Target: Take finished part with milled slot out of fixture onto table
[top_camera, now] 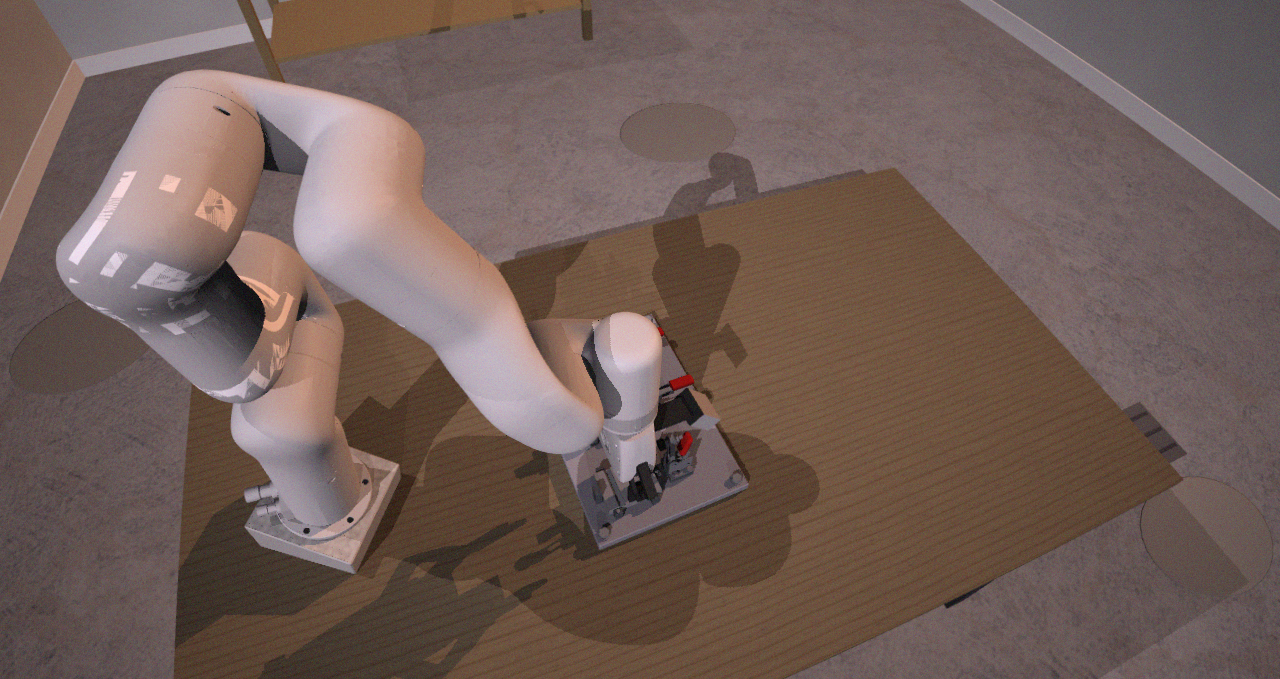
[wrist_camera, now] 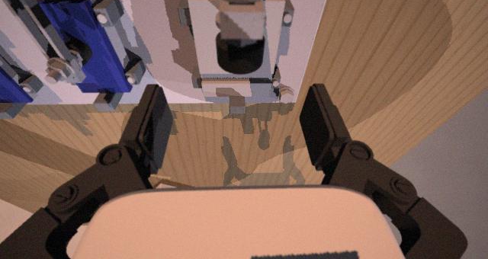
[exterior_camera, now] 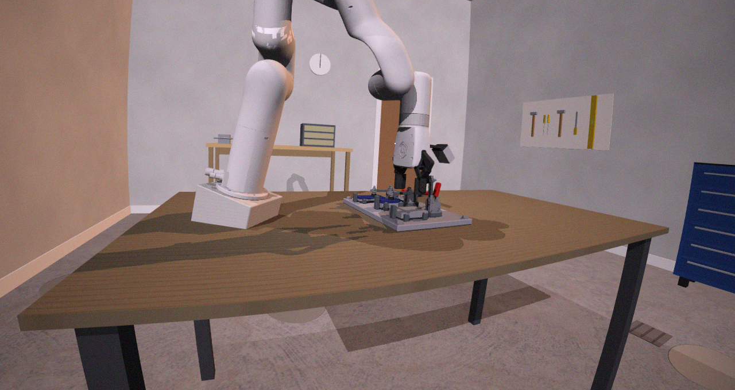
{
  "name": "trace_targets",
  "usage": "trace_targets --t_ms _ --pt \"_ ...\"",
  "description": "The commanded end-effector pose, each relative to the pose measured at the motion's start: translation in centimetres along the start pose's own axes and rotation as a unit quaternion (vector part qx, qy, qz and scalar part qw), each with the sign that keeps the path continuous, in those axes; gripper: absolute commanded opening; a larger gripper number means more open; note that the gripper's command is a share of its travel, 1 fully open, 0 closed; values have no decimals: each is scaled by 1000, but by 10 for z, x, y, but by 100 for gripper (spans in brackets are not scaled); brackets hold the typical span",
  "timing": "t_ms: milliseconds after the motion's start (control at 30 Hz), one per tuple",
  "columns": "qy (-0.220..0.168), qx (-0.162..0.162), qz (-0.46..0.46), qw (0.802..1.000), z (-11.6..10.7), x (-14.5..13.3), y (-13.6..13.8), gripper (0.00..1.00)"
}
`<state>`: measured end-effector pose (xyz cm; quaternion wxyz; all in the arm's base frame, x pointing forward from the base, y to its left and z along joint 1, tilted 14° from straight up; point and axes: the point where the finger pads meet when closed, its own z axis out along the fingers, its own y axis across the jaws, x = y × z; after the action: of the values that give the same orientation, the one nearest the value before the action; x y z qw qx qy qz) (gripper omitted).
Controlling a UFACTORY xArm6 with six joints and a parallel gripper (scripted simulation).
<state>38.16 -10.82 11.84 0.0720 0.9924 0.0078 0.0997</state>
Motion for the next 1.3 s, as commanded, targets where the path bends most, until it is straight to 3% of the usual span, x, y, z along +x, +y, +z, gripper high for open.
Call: trace_targets --t_ms 0,1267 --pt "2 -1 0 1000 9 2 1 100" --pt "2 -1 0 1000 17 3 1 100"
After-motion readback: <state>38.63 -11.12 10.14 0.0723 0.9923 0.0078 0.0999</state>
